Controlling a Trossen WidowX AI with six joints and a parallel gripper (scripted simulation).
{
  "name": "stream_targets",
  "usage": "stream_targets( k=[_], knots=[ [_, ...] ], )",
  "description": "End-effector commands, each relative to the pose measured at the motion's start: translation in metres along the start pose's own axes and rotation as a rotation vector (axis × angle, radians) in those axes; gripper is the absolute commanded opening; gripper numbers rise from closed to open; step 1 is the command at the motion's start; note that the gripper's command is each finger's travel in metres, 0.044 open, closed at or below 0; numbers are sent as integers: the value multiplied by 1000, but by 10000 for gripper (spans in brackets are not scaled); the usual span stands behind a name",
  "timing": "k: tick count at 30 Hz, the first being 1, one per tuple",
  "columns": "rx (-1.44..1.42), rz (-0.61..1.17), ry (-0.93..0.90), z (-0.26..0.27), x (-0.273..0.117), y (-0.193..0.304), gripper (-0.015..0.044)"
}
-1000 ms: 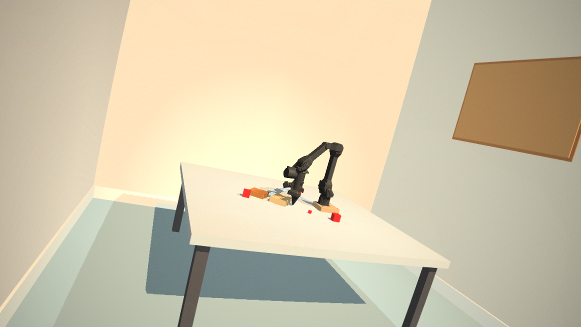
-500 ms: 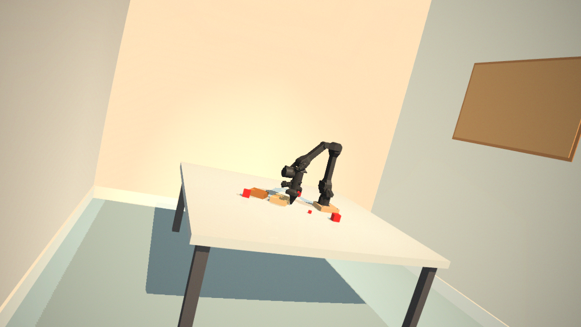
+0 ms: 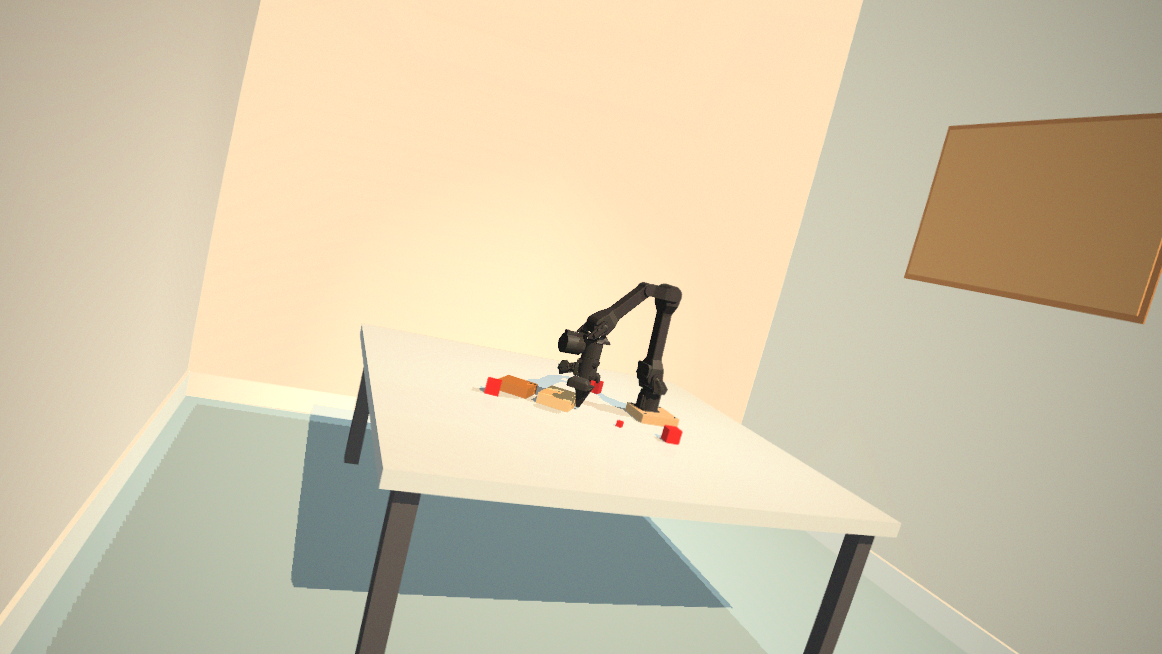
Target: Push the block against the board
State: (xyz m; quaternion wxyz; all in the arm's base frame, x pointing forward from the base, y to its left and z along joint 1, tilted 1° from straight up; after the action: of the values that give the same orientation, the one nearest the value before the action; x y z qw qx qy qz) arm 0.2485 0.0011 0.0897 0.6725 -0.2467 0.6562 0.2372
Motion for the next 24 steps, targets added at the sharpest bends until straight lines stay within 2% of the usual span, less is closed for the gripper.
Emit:
stream_targets(
  k=[1, 24],
  knots=[
    [1, -7, -2, 2, 0, -6, 0],
    [1, -7, -2, 3, 0, -16, 0]
  ],
)
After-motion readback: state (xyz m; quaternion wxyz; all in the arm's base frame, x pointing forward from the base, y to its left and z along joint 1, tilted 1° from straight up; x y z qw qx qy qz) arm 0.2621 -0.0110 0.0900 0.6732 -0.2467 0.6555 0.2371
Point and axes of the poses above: the point midway between the two fingers, 35 mm back from their tips, its own x axis out along the fingers, its own z axis across the jaws, y = z × x, the point moved 7 cm from there along -x, back along the fingers, and after that the axes turned 9 degrees about x, right-handed, at the moved point
